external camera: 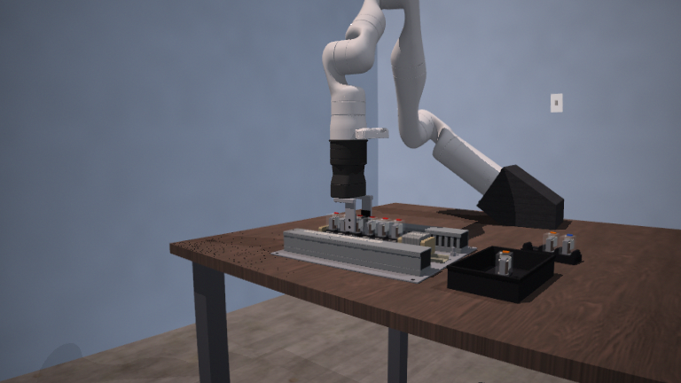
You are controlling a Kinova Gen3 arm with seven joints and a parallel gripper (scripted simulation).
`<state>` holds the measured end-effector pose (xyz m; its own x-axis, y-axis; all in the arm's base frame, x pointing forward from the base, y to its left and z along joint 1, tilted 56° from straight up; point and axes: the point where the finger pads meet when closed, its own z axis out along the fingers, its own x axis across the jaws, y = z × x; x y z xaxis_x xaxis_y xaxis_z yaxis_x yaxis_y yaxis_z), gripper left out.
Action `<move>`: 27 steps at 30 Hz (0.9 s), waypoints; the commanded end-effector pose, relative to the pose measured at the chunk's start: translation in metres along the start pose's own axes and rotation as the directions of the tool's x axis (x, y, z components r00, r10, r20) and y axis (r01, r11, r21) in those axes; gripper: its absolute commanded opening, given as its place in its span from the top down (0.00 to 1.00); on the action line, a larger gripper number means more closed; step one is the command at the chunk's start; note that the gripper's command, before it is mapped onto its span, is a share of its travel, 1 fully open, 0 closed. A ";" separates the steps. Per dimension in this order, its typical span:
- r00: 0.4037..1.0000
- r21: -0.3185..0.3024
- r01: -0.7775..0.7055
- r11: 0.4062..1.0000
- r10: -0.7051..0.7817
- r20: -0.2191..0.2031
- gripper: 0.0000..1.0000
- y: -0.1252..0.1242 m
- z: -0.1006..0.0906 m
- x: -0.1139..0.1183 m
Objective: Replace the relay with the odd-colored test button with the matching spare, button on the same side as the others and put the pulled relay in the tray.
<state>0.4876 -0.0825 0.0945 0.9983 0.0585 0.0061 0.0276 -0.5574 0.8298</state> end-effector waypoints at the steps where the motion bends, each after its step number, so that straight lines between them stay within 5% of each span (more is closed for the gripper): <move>1: 1.000 0.001 -0.003 1.000 0.003 -0.002 0.00 0.000 -0.002 0.001; 27: 1.000 0.002 -0.010 1.000 0.010 -0.001 0.00 0.000 -0.005 0.000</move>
<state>0.4871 -0.0813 0.0947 0.9982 0.0593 0.0051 0.0289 -0.5571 0.8299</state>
